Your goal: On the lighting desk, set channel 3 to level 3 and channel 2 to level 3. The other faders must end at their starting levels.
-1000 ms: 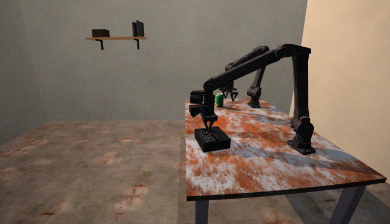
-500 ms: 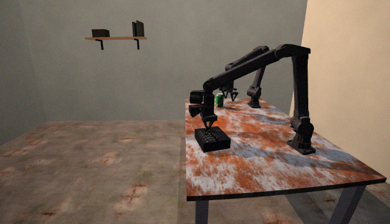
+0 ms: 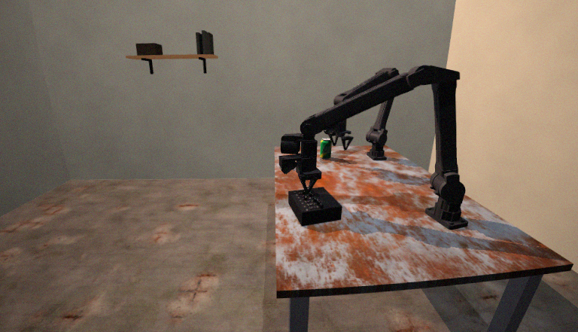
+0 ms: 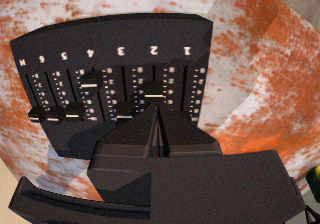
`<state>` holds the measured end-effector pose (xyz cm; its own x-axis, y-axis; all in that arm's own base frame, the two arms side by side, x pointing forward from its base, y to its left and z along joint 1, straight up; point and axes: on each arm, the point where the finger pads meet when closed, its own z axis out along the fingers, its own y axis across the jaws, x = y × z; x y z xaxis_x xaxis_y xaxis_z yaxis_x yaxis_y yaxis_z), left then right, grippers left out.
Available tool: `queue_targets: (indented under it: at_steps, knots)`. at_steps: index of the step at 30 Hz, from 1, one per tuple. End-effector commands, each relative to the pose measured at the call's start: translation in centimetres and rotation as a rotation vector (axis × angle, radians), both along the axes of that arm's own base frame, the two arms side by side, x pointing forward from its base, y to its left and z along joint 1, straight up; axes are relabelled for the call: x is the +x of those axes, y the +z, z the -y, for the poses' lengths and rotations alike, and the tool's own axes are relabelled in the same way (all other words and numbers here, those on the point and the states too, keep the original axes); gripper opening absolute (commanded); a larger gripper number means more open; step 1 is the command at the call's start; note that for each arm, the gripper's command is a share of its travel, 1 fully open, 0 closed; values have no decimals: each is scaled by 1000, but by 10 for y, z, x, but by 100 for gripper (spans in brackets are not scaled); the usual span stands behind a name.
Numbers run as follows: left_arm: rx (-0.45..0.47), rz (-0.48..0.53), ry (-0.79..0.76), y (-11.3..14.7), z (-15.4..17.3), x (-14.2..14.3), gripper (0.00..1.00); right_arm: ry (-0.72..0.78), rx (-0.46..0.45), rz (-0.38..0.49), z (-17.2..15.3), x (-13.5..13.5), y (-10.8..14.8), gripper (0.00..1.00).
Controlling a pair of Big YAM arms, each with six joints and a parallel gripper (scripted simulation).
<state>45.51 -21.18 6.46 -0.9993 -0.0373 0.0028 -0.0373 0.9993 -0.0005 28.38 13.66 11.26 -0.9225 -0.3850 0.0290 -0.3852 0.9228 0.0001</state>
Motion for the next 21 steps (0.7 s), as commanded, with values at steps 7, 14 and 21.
queue_targets:
  at_steps: [7, 14, 21]
  knots:
    - [-16, 45, 3, 18, 2, 25, 0, 0, 14, 30, -5, 10, 11, 100]
    - [-20, 52, 4, 21, 2, 25, 0, 0, 14, 30, -5, 10, 11, 100]
    - [-15, 40, 8, 17, -2, 7, 0, 0, 14, 30, -5, 10, 11, 100]
